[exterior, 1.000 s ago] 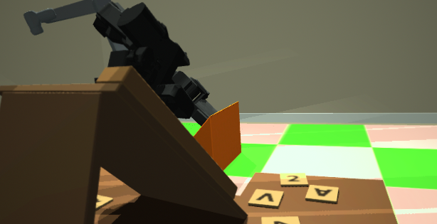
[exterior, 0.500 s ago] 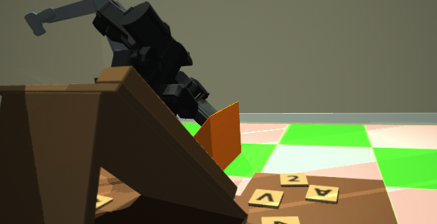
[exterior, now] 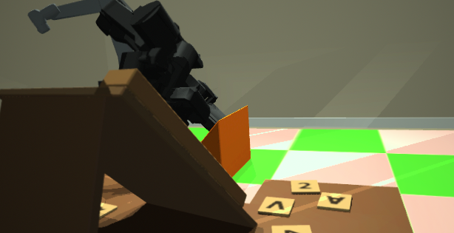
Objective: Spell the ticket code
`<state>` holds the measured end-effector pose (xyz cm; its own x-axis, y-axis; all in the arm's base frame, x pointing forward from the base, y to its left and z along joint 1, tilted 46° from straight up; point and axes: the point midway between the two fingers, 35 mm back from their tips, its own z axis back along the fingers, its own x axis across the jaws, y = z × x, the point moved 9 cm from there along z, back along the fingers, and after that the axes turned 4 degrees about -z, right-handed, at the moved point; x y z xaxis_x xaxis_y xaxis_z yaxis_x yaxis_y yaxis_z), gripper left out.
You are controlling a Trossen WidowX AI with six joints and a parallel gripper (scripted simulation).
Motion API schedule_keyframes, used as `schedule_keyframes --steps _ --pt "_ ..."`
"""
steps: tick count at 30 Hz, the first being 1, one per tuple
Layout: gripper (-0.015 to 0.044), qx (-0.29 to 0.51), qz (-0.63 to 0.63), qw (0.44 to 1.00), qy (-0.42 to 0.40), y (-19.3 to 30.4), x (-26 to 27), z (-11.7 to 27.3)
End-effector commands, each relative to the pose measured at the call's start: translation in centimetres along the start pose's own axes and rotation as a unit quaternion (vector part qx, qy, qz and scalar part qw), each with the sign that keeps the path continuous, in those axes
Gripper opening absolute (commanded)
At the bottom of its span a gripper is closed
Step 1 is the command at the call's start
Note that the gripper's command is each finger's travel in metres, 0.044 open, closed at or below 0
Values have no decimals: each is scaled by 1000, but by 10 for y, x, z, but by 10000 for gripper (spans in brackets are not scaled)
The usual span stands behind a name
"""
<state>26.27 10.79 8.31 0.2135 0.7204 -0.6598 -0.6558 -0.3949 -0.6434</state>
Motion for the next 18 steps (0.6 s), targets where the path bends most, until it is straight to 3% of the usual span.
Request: schedule_keyframes --steps 1,18 --pt "0 1 0 1000 1 1 4 -1" --pt "0 1 0 1000 1 2 12 -1"
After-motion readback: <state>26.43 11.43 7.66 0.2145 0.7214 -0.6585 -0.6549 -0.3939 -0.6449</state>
